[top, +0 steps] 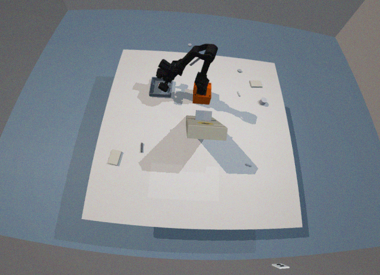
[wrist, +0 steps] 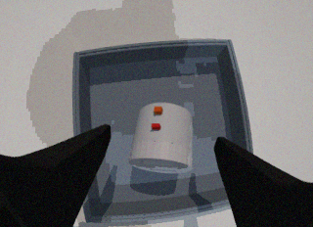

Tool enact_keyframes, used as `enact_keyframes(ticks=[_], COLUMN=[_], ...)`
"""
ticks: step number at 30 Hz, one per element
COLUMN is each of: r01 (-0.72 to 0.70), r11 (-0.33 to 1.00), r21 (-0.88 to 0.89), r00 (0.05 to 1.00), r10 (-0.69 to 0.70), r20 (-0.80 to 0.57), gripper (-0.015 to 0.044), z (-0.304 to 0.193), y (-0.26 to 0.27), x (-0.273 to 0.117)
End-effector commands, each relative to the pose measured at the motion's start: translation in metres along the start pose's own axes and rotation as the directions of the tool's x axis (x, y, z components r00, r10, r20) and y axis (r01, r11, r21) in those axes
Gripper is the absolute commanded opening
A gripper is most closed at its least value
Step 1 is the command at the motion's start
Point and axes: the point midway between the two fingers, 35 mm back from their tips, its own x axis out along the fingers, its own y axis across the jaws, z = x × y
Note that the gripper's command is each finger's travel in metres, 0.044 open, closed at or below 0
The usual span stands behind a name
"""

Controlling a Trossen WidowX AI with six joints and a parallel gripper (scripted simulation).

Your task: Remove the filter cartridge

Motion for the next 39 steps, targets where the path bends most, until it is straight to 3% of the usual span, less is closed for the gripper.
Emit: enact_keyframes(ticks=[1,4,10,39], r01=[0.000,0.000,0.001,0.005], r11=[1.000,1.000,1.000,1.000], r21=[-0.001,-0.001,0.000,0.002], r00=[1.000,1.000,1.000,1.000], r10=[0.000,0.000,-0.001,-0.005], r20=[0.003,0.003,0.001,0.011], gripper=[0.0440,0.0440,0.0440,0.0440], z=[0.001,0.007,0.035,0.033], y=[0.000,0.000,0.000,-0.001], x=[0.000,-0.007,-0.062,-0.051])
